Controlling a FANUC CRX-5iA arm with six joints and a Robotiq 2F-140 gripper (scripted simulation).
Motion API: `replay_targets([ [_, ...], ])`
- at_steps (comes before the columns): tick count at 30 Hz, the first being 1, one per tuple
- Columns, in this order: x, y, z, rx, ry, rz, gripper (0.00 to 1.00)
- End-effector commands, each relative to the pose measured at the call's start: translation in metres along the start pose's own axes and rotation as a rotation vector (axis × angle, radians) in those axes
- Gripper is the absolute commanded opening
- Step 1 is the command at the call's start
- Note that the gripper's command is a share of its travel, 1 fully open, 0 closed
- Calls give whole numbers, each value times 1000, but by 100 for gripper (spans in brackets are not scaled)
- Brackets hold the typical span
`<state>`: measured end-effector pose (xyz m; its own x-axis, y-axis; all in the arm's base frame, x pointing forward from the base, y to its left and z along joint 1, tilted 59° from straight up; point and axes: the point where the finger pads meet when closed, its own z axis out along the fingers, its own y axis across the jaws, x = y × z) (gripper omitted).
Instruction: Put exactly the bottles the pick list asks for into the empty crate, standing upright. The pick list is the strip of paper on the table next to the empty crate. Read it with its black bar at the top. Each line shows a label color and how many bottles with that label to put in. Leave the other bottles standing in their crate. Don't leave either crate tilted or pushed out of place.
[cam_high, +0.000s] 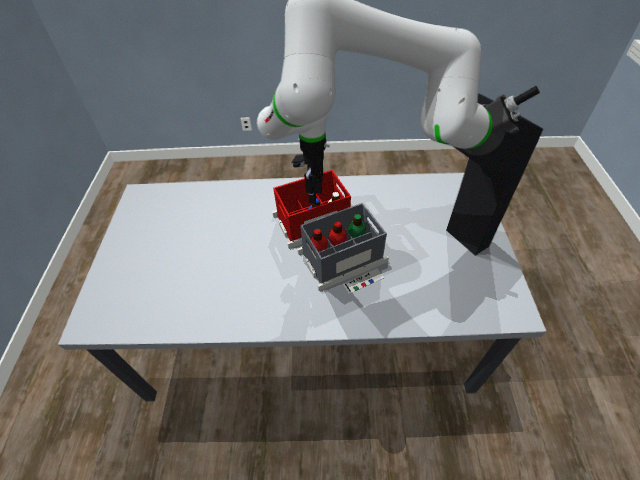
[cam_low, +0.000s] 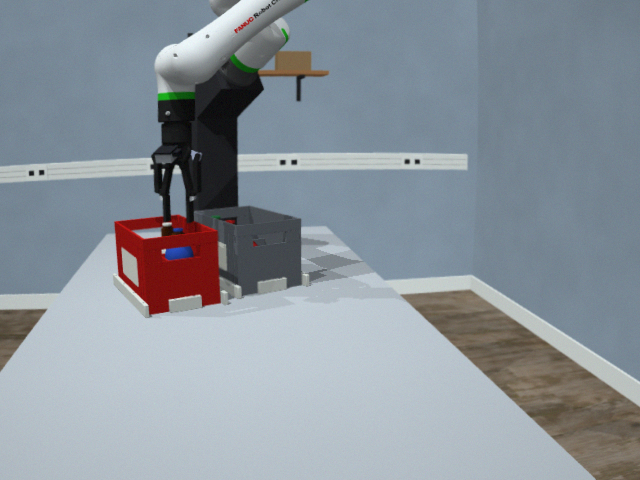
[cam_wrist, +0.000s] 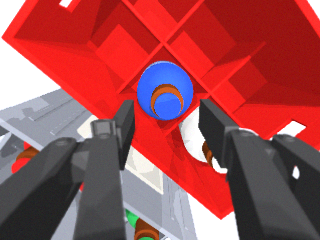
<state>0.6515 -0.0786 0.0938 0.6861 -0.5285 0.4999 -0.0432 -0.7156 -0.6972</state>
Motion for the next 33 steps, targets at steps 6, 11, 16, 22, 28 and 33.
replay_targets([
  [6,1,0,11,-1,1,0,44],
  [11,1,0,16,-1,1,0,44],
  [16,1,0,22,-1,1,0,44],
  [22,1,0,30,-1,1,0,44],
  [28,1,0,36,-1,1,0,44],
  [33,1,0,41,-1,1,0,44],
])
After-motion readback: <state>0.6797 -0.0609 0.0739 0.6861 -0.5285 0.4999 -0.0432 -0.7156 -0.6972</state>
